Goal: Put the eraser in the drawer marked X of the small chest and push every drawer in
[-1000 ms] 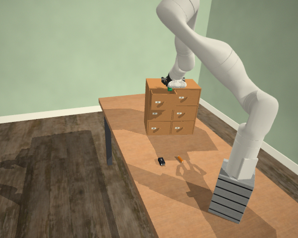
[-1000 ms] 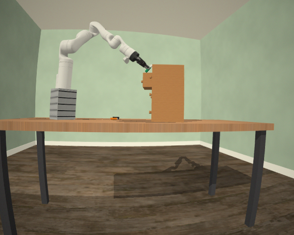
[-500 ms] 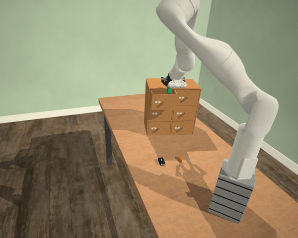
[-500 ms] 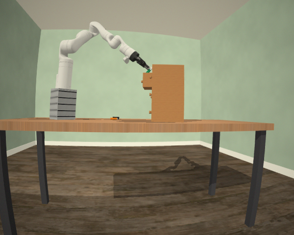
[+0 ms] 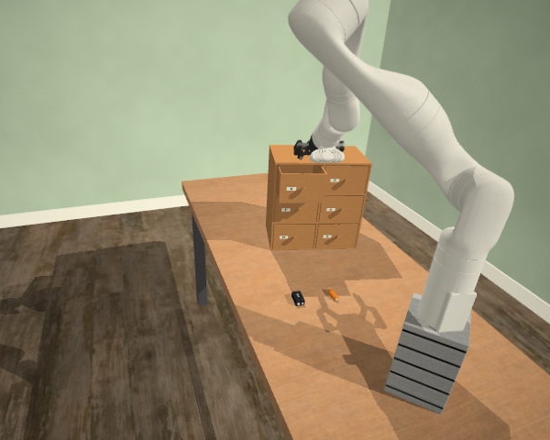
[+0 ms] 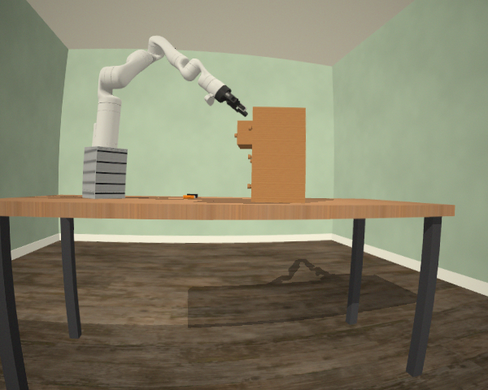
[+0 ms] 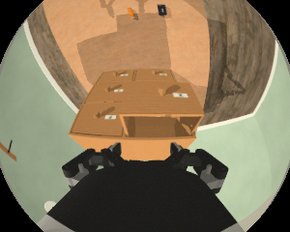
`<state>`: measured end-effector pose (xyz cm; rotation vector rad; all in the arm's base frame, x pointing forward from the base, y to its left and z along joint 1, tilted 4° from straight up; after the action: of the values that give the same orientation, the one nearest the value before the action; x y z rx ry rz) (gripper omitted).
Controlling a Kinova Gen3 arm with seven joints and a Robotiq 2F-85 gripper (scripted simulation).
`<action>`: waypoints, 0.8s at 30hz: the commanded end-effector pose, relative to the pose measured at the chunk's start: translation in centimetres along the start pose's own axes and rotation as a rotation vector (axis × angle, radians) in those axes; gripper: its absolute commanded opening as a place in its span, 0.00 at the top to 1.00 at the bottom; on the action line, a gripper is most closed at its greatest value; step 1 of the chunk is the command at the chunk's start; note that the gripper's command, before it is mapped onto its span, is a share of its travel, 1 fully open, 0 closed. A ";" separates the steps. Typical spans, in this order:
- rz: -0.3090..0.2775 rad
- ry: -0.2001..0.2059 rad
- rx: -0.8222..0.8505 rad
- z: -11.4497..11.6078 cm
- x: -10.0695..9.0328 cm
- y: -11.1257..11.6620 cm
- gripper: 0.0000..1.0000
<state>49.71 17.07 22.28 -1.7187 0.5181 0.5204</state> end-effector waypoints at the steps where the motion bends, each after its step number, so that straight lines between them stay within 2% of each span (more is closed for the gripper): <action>1: -0.001 0.000 0.001 0.0 0.0 -0.1 0.00; 13: -0.001 0.000 0.001 0.1 -0.5 0.3 0.00; 24: -0.001 0.000 0.001 0.5 -3.8 2.6 0.00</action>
<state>46.43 16.43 22.42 -1.7113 0.5302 0.5038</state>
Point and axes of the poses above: the point where the finger pads meet when closed, its own x axis out along the fingers, its own z axis across the jaws, y = z × x, the point moved 4 cm from there along -x, back along the fingers, and after that the axes turned 11 degrees about -x, right-handed, at the moved point
